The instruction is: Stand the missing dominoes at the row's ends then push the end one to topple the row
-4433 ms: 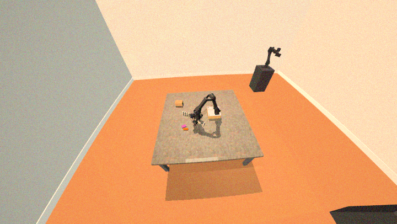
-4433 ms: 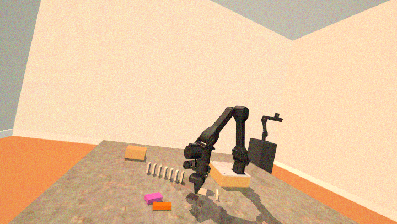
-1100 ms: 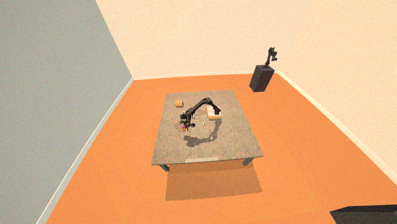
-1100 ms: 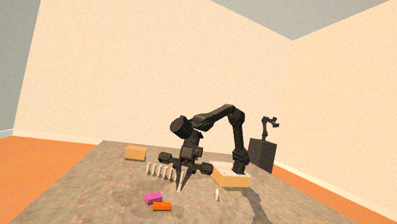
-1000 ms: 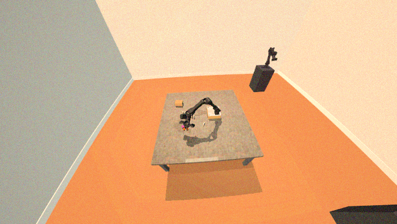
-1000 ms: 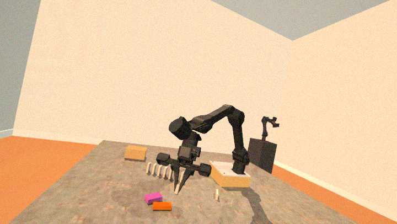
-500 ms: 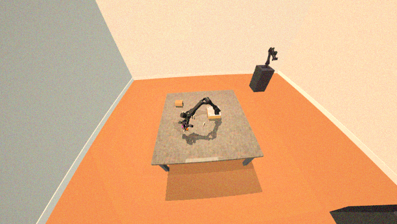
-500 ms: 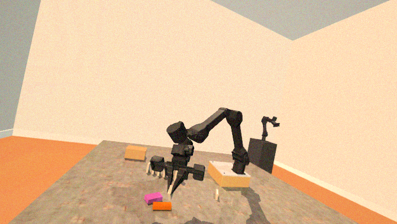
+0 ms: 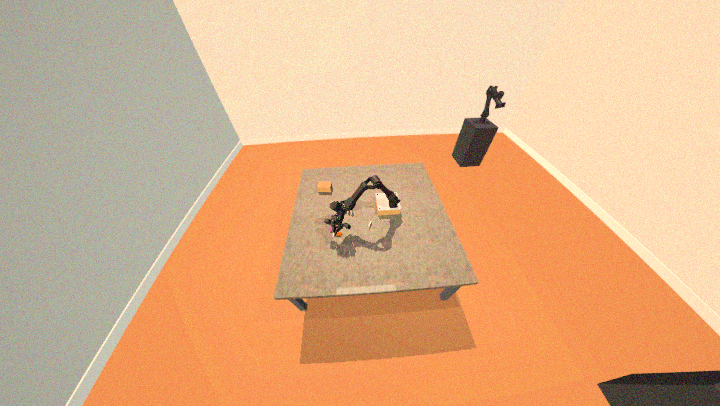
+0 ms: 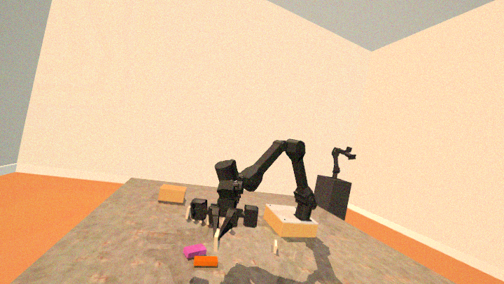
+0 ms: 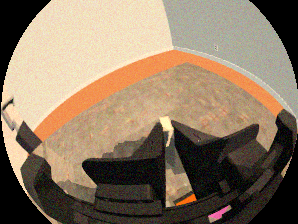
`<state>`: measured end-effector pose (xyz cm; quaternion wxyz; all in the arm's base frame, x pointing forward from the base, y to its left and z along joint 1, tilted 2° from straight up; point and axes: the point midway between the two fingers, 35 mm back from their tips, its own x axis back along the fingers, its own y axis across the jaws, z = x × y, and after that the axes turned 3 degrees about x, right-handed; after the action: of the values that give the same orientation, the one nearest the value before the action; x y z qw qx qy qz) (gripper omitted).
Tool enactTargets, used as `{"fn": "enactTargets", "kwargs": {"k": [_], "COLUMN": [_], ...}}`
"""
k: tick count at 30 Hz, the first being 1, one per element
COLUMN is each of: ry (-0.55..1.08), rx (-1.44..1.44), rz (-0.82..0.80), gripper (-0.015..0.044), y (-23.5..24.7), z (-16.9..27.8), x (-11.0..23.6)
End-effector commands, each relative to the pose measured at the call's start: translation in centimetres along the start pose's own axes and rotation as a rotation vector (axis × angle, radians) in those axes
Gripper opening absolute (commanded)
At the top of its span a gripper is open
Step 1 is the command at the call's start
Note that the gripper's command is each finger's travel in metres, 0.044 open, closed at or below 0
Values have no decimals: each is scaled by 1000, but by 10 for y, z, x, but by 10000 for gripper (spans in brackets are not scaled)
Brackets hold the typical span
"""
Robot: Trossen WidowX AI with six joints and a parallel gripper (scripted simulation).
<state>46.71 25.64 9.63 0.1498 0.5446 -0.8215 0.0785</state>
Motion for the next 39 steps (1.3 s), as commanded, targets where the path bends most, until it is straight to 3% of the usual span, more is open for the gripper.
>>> {"fn": "enactTargets", "kwargs": {"k": [1, 21, 39], "ry": [-55, -287, -374], "rx": [-5, 42, 147], "rz": [-22, -168, -329], "gripper": [23, 23, 23], "y": [3, 33, 83], "z": [0, 8, 26], "x": [6, 51, 99]}}
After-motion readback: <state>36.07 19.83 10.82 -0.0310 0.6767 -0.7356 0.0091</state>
